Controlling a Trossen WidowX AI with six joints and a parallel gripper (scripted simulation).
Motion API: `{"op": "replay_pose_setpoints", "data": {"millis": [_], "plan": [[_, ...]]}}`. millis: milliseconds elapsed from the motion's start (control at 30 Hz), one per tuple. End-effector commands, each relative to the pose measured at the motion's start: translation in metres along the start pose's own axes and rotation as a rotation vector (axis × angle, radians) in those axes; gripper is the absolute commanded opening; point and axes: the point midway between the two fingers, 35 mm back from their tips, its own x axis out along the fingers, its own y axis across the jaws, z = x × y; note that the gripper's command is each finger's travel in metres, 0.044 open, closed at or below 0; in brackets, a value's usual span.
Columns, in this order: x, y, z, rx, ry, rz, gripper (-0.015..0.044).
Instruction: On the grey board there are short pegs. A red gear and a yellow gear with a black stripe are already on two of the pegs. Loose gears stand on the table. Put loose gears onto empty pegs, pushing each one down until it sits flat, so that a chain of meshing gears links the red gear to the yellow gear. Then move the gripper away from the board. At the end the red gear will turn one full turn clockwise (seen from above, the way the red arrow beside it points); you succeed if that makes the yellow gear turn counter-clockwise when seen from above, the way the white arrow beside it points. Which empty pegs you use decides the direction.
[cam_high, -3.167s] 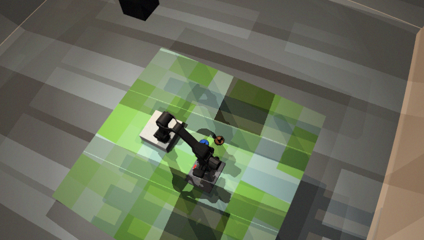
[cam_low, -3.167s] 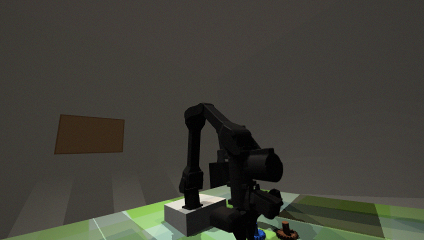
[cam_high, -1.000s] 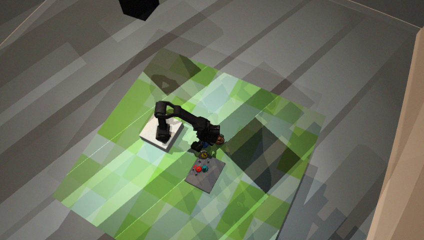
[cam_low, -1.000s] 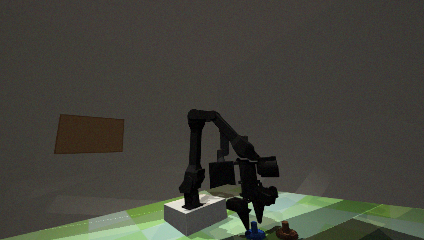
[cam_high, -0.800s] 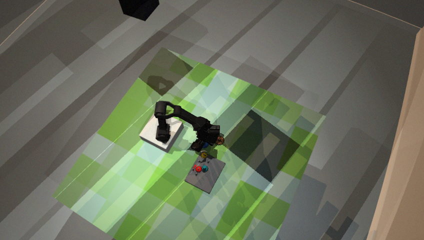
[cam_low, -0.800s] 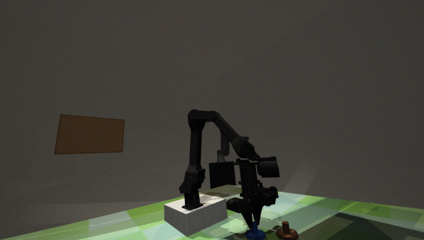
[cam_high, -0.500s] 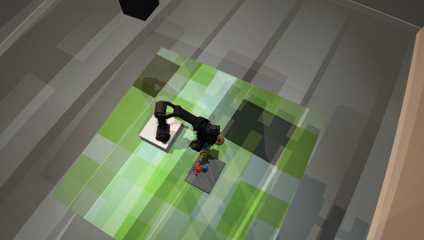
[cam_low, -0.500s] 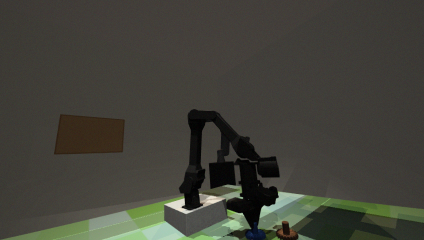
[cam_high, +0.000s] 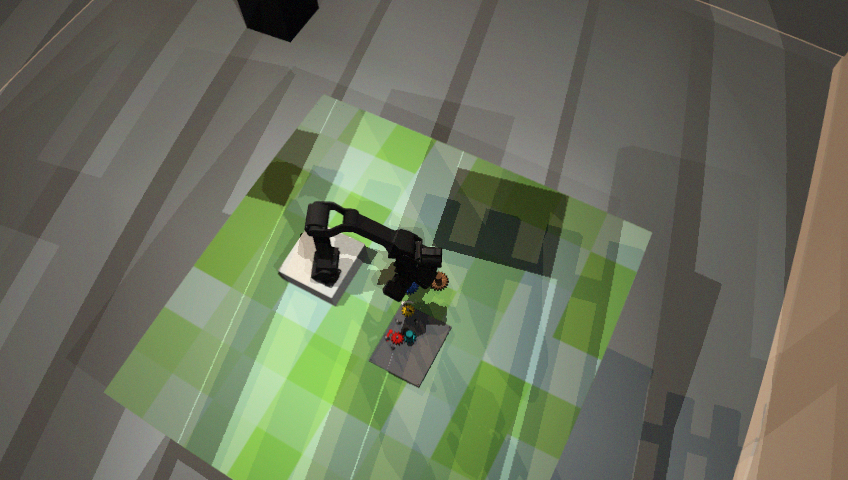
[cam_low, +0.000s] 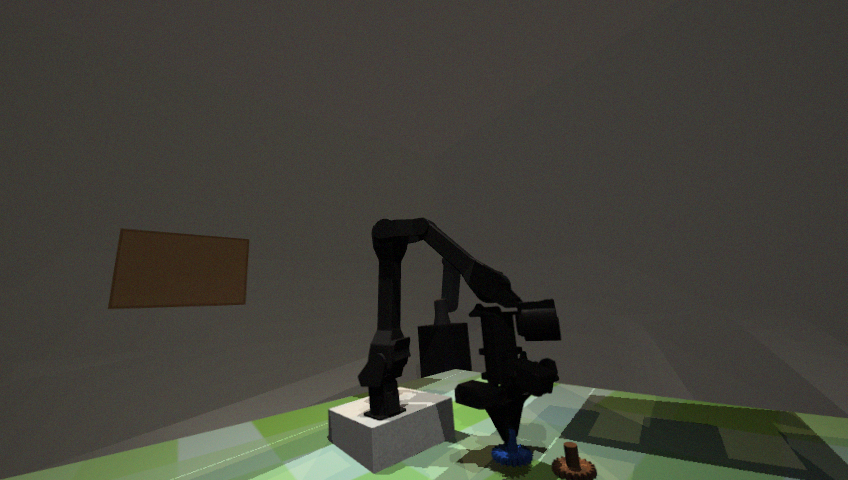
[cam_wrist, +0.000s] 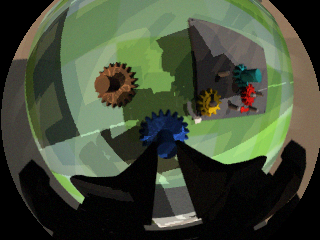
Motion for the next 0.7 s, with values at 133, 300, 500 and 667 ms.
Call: {"op": "replay_pose_setpoints", "data": {"millis": [133, 300, 500, 667], "plan": [[-0.023, 0.002, 0.004, 0.001, -0.005, 0.004, 0.0], [-0.037, 0.002, 0.005, 0.001, -0.005, 0.004, 0.0], [-0.053, 0.001, 0.005, 0.001, -0.005, 0.004, 0.0], [-0.067, 0.001, 0.004, 0.001, -0.005, 0.004, 0.0]]}}
